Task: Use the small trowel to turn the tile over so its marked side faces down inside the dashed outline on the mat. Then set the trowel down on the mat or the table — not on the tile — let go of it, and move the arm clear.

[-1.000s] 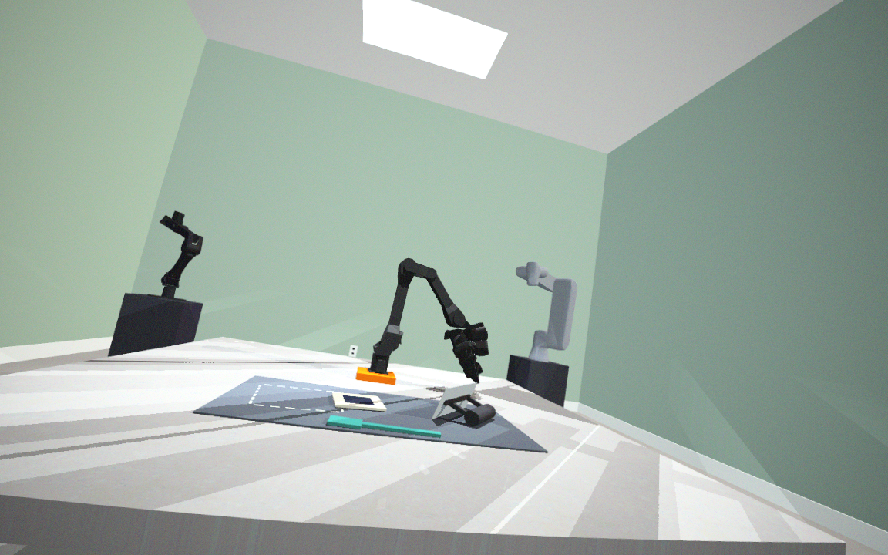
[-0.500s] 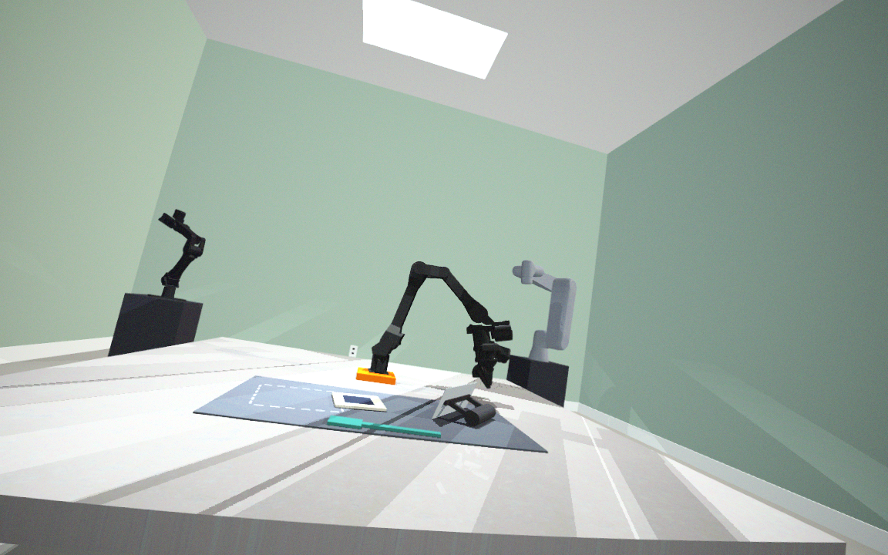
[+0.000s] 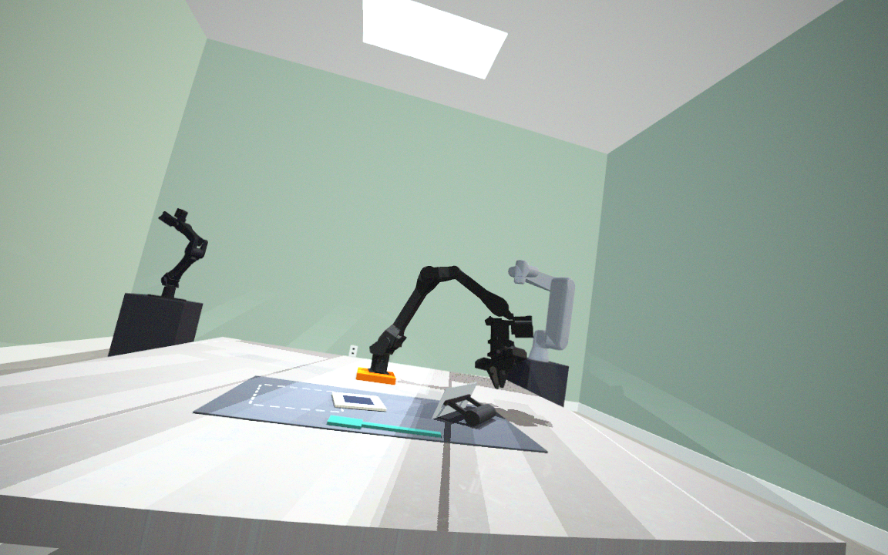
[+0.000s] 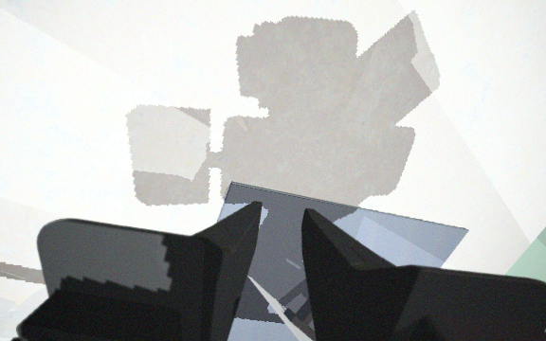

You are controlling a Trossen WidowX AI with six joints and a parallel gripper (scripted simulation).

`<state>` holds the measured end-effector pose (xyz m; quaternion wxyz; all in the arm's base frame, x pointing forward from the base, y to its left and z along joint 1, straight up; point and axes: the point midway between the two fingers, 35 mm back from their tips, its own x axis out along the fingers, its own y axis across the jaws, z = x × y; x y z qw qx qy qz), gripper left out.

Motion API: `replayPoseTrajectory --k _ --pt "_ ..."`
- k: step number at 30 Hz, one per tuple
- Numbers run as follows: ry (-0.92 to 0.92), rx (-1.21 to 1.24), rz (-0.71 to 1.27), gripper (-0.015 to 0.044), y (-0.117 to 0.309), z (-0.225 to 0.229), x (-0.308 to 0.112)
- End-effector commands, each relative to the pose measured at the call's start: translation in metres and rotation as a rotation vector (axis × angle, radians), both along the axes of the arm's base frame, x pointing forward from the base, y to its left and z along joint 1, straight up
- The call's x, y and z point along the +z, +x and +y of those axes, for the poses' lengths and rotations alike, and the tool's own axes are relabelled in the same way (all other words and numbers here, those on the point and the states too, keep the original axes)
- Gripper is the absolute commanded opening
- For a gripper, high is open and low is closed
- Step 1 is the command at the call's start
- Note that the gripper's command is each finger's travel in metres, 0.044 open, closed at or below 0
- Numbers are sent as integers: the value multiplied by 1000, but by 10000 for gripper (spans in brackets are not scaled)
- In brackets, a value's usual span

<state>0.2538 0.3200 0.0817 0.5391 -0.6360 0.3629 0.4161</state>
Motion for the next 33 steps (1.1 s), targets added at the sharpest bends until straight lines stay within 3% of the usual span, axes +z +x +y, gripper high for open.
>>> replayPoseTrajectory --k 1,21,33 --pt "-49 90 61 100 16 -2 1" --pt "-106 642 351 100 102 -48 26" --pt "-103 660 358 100 101 -53 25"
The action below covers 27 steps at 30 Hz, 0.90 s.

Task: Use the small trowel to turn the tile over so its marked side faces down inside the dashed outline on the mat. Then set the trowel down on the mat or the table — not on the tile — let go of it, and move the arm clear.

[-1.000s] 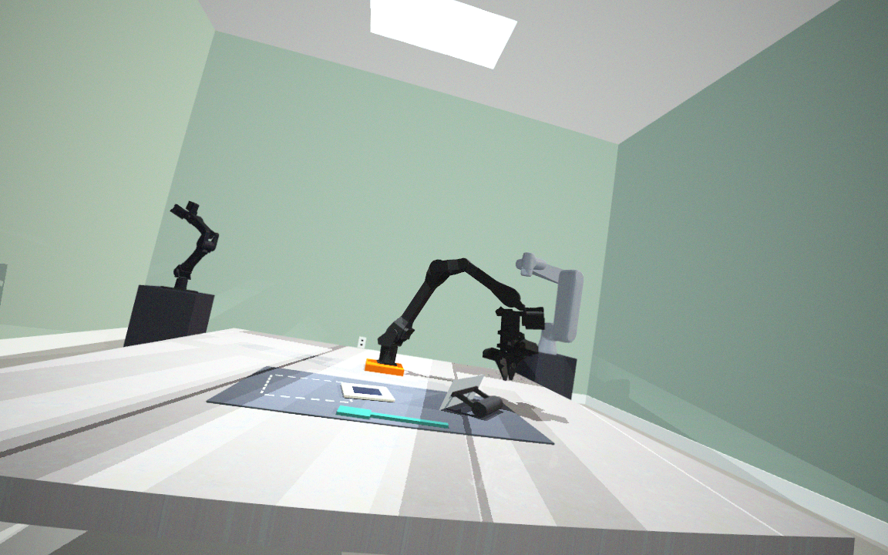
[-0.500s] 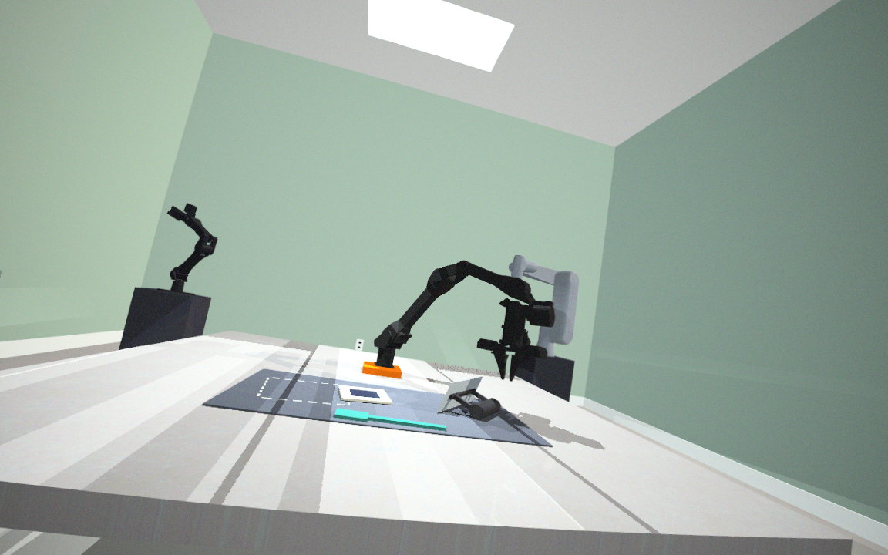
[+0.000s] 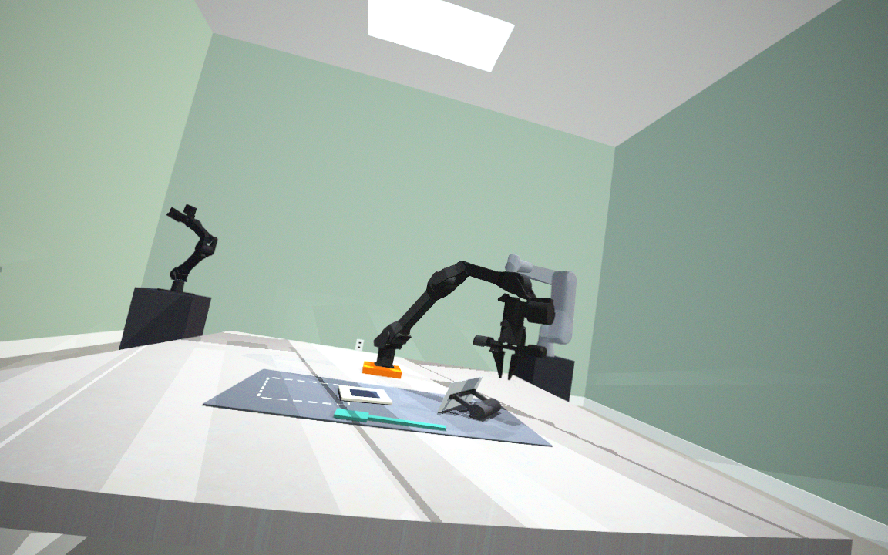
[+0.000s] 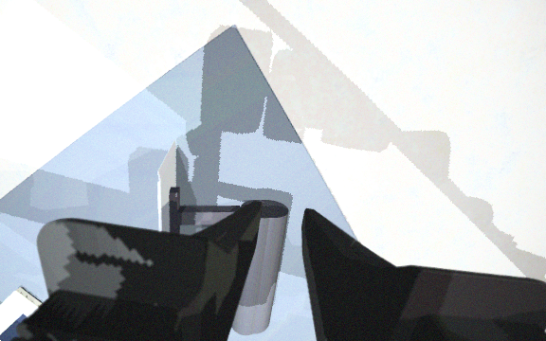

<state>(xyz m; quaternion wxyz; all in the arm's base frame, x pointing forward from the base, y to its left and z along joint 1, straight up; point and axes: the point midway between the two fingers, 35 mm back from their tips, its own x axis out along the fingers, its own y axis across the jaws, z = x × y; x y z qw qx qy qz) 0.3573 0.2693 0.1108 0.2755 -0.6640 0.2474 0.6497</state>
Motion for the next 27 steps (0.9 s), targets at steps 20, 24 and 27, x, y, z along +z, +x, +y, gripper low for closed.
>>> replayPoseTrajectory --k 20,24,27 --pt "-8 9 8 100 -18 -21 -18" --pt "-9 9 8 100 -22 -25 -22" --pt "-9 9 8 100 -23 -27 -23"
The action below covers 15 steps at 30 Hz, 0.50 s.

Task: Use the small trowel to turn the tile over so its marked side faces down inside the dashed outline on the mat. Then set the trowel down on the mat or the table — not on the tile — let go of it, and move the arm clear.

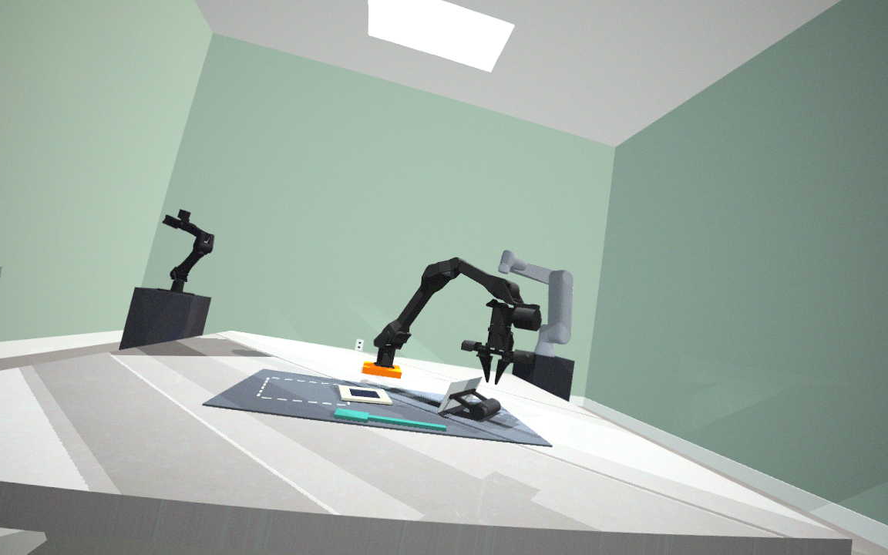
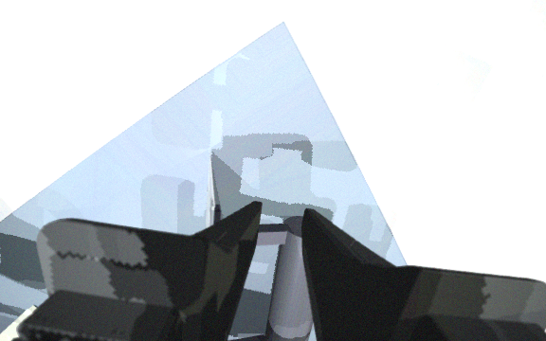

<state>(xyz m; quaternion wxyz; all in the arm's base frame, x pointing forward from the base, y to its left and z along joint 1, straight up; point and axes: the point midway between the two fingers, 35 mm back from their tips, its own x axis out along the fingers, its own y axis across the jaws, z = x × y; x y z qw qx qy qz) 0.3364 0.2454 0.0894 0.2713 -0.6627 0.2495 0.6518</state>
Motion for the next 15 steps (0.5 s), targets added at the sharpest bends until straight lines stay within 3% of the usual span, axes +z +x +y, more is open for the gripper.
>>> replayPoseTrajectory --k 1,15 --pt "-3 6 0 100 -3 -3 -1" --pt "-4 6 1 100 -17 -18 -3"
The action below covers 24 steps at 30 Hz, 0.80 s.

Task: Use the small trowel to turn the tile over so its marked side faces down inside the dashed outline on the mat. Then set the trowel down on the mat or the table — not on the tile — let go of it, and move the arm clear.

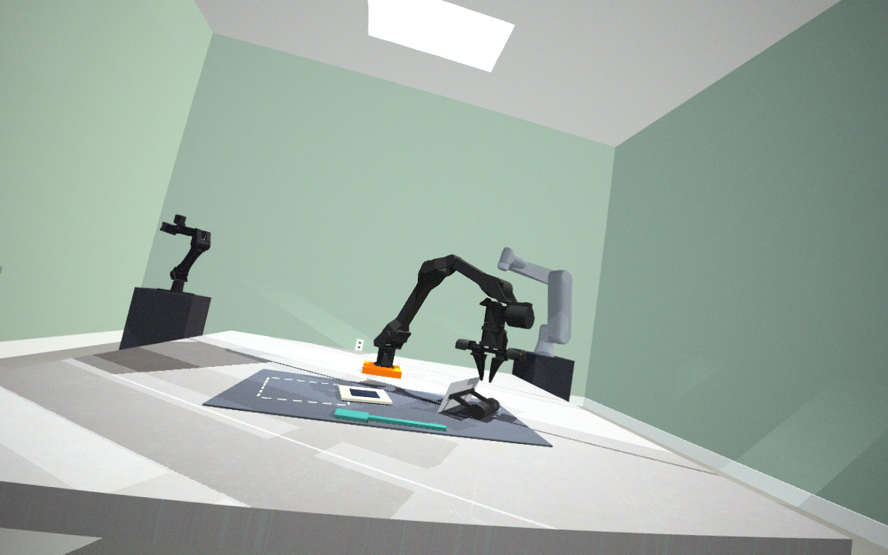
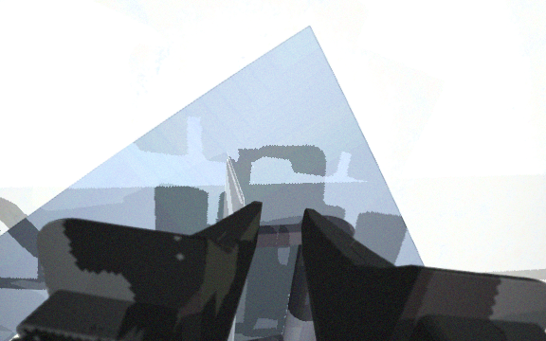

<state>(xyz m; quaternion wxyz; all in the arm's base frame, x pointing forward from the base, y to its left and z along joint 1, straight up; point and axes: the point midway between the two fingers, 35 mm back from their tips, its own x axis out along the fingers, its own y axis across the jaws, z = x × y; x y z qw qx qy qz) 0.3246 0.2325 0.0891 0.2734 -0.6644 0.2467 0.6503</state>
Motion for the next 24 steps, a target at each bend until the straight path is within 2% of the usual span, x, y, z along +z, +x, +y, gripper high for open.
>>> replayPoseTrajectory --k 1,24 --pt "-9 5 8 100 -6 -6 -2" --pt "-10 5 10 100 -26 -28 -4"
